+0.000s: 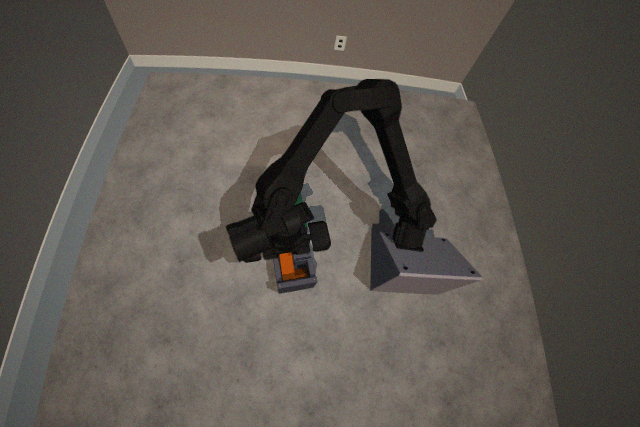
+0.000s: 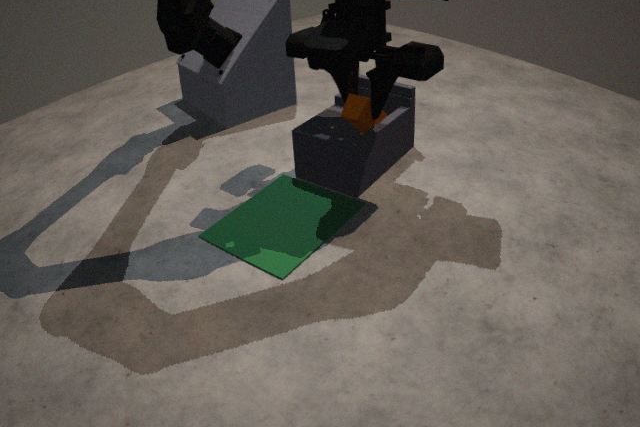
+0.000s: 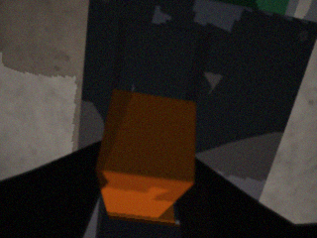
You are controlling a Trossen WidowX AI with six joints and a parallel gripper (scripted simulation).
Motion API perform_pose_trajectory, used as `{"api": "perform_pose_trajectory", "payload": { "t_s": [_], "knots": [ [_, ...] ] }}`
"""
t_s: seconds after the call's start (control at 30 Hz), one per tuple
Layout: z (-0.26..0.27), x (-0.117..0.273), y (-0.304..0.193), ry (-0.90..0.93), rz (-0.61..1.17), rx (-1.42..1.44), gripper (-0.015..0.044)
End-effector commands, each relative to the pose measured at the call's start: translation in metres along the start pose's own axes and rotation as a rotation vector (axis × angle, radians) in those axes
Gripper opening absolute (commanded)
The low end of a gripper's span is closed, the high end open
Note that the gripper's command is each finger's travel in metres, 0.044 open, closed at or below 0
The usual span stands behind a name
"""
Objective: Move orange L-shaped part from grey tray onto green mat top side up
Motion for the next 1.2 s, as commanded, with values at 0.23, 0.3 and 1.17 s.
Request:
{"api": "perform_pose_trajectory", "payload": {
  "t_s": [0.23, 0.3, 1.17],
  "knots": [
    [0.000, 0.017, 0.000, 0.000, 0.000, 0.000, 0.0000],
    [0.000, 0.020, 0.000, 0.000, 0.000, 0.000, 0.0000],
    [0.000, 0.060, -0.001, -0.001, 0.001, 0.003, 0.0000]
  ]
}}
Point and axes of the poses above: the point midway between the two fingers, 35 mm back from their tips, its own x axis back along the fingers, its own z axis across the jaws, y = z × x, the point moved 7 cm from there along x, back along the fingers, and after that the axes turned 6 degrees about x, right-handed, at the moved point
